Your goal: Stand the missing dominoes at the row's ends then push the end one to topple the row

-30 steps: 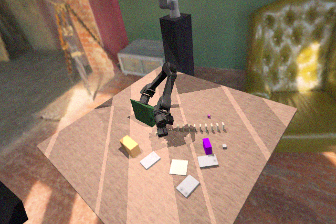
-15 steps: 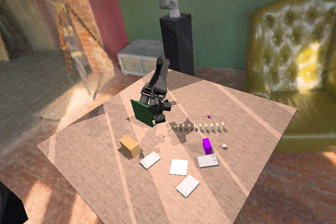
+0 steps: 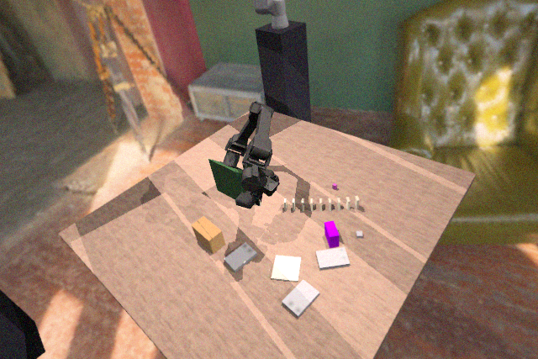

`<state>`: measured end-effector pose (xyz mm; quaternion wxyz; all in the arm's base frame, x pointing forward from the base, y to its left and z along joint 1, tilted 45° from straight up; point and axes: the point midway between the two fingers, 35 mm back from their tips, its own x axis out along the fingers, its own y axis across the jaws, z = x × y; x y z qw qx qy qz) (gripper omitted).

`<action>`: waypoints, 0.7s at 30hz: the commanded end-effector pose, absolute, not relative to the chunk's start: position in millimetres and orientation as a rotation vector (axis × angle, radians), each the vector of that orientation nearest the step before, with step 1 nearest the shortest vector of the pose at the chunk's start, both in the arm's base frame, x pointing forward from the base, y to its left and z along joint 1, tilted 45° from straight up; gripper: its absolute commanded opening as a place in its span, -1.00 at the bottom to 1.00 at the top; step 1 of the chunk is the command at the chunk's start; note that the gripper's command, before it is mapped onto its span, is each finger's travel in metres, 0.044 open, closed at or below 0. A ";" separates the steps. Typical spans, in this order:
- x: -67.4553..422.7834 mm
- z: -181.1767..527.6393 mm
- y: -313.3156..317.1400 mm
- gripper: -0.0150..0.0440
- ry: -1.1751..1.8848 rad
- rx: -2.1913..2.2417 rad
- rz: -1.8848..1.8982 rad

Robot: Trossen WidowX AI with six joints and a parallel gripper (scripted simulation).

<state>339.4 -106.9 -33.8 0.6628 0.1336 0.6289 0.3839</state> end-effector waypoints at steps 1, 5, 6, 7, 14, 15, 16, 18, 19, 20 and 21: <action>388.3 -57.6 -122.8 -0.42 1.694 0.834 0.334; 407.6 -72.0 -127.1 -0.42 1.770 1.061 0.068; 409.5 -73.6 -127.4 -0.42 1.780 1.098 0.022; 411.3 -75.3 -127.7 -0.42 1.789 1.135 -0.025; 413.7 -77.6 -128.0 -0.42 1.803 1.195 -0.103; 413.7 -77.6 -128.0 -0.42 1.803 1.195 -0.103; 413.7 -77.6 -128.0 -0.42 1.803 1.195 -0.103; 413.7 -77.6 -128.0 -0.42 1.803 1.195 -0.103; 413.7 -77.6 -128.0 -0.42 1.803 1.195 -0.103; 413.7 -77.6 -128.0 -0.42 1.803 1.195 -0.103; 413.7 -77.6 -128.0 -0.42 1.803 1.195 -0.103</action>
